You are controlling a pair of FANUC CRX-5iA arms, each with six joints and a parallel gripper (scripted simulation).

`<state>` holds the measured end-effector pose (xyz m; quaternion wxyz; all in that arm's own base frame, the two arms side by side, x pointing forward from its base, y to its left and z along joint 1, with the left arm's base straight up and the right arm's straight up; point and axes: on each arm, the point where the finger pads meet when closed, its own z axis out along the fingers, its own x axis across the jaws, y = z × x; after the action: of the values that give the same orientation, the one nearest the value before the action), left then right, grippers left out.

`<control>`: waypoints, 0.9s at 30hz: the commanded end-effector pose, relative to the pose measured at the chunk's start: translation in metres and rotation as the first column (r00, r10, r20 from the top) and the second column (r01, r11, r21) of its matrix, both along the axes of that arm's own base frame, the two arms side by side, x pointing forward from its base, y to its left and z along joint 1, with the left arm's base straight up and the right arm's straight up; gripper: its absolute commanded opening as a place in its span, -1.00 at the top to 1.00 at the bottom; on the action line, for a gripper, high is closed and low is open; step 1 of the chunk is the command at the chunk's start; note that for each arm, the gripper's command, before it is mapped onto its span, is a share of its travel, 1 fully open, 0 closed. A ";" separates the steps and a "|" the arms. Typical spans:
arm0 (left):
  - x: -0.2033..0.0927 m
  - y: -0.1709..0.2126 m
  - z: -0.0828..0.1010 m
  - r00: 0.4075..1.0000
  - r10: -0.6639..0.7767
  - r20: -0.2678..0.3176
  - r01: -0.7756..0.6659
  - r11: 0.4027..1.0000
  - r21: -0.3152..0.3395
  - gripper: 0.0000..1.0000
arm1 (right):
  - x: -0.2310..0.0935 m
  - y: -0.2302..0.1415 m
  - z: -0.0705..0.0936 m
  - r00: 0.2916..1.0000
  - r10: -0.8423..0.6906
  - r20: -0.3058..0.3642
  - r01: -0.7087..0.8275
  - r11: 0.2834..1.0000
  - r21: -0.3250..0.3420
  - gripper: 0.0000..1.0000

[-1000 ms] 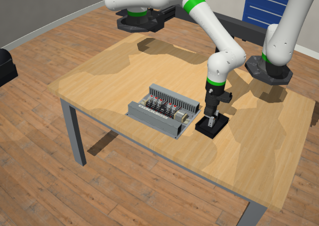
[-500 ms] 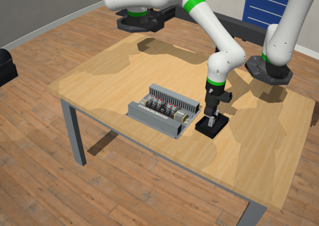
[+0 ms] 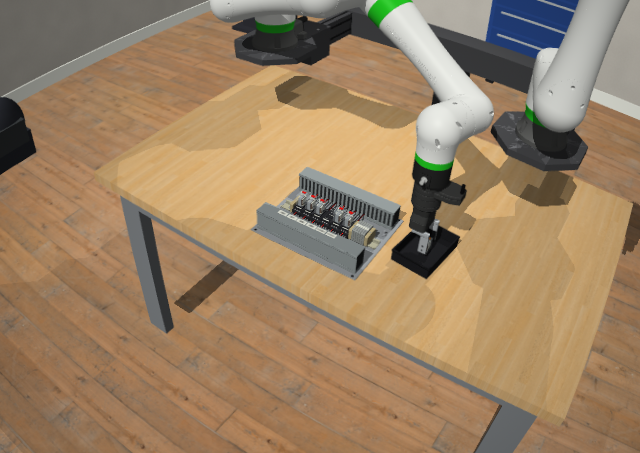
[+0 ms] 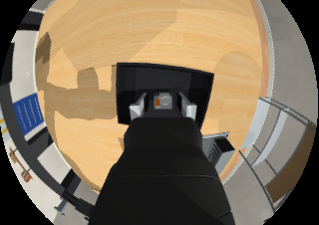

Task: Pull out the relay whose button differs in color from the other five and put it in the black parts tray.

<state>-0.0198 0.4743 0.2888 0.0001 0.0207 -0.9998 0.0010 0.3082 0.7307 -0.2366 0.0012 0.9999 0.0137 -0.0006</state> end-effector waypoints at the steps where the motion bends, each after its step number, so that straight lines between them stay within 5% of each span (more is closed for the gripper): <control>1: 0.000 0.000 0.001 1.000 0.000 0.000 0.000 1.000 0.002 -1.00 | 0.001 0.001 0.002 1.000 0.000 0.001 0.000 1.000 0.002 -0.97; 27: 0.000 0.000 0.001 1.000 0.000 0.000 0.000 1.000 0.002 -1.00 | 0.001 0.001 0.012 1.000 0.000 0.001 0.000 1.000 0.002 -0.97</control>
<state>-0.0198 0.4743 0.2888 0.0001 0.0207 -0.9998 0.0010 0.3082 0.7308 -0.2265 0.0012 0.9999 0.0137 -0.0006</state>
